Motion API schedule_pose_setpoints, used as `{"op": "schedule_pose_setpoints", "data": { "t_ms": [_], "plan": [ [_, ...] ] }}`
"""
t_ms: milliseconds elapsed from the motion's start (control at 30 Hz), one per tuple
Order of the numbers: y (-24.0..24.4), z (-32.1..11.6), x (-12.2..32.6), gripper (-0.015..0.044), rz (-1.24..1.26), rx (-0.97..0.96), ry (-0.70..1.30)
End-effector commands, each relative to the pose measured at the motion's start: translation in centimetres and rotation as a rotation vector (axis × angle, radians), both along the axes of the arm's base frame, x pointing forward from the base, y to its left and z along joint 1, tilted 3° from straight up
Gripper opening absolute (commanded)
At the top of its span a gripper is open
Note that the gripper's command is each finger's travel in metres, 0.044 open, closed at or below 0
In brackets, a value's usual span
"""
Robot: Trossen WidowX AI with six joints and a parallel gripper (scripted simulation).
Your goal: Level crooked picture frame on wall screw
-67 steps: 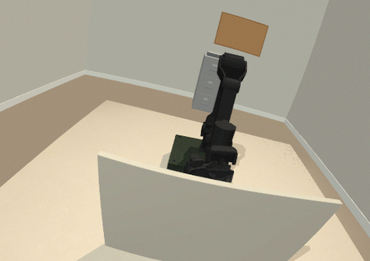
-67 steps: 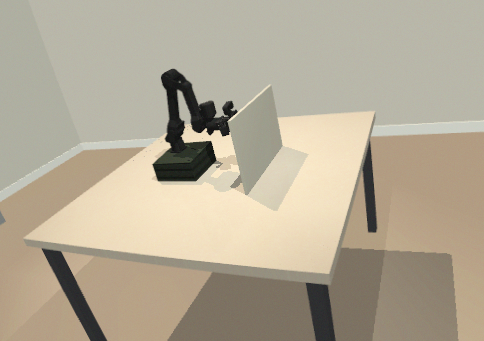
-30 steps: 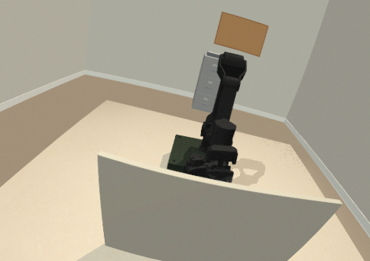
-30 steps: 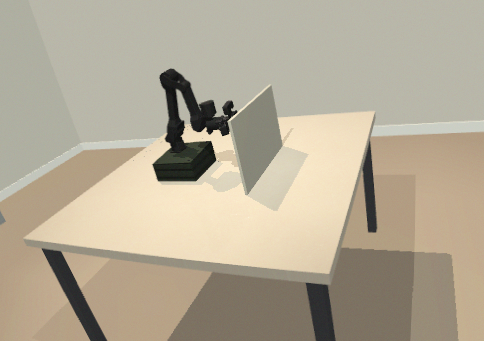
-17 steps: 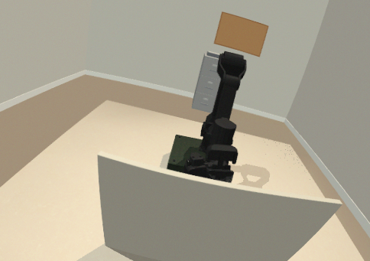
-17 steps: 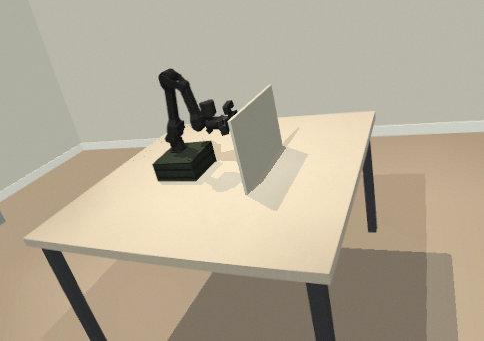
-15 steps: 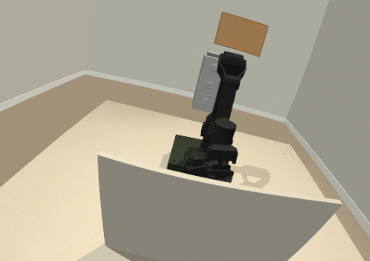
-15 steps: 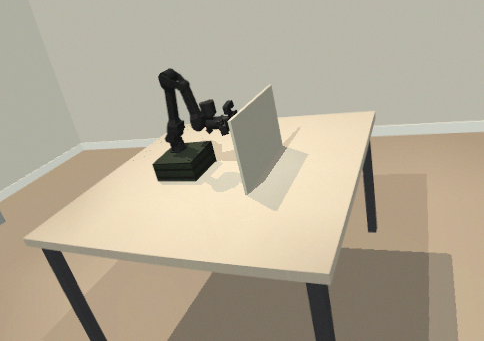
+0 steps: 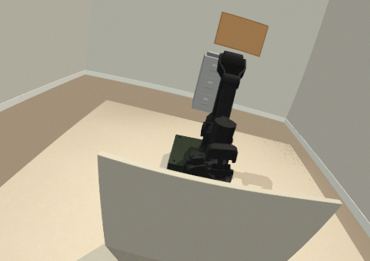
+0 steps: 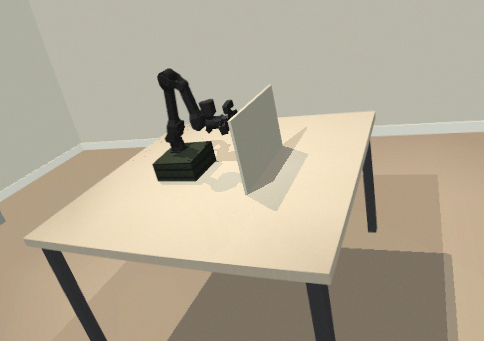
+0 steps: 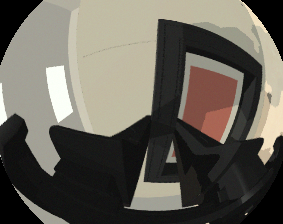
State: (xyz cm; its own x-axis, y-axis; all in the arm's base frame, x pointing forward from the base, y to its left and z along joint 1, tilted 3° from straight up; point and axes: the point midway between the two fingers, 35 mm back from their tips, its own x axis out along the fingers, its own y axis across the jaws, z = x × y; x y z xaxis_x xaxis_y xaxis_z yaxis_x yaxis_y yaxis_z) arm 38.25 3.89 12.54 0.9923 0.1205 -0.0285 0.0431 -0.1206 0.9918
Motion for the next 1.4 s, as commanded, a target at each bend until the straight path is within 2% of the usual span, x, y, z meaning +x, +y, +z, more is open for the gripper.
{"op": "schedule_pose_setpoints", "data": {
  "t_ms": [0,1367],
  "plan": [
    [0.03,0.85,0.05,0.0000,0.002,0.003,-0.026],
    [0.28,0.81,0.01,0.0000,0.002,0.004,-0.026]
  ]
}}
